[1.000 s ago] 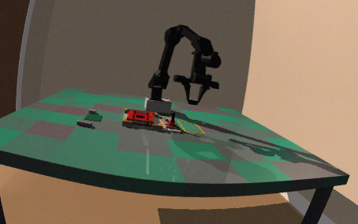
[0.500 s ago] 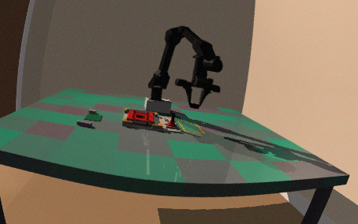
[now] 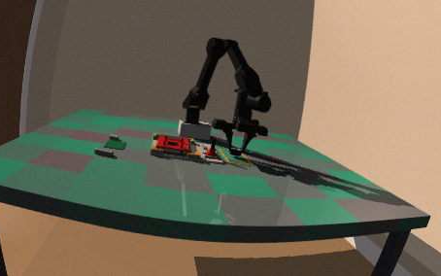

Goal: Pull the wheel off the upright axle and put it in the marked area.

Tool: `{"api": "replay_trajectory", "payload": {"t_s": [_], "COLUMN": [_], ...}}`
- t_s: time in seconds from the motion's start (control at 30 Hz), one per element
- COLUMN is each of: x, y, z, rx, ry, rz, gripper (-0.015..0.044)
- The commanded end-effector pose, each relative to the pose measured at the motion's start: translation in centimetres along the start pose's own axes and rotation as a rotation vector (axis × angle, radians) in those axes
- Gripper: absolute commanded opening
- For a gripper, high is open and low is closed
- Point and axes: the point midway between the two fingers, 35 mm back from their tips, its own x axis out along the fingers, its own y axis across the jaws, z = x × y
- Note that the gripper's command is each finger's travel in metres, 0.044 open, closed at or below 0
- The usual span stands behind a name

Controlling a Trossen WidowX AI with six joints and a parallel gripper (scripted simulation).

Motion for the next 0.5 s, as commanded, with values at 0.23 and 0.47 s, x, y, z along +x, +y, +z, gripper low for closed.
{"api": "replay_trajectory", "payload": {"t_s": [0.23, 0.47], "x": [0.87, 0.34], "y": [-0.10, -0.08], "z": [-0.23, -0.19], "rx": [0.001, 0.000], "ry": [0.007, 0.006], "rz": [-0.003, -0.002], "gripper": [0.0131, 0.0300]}}
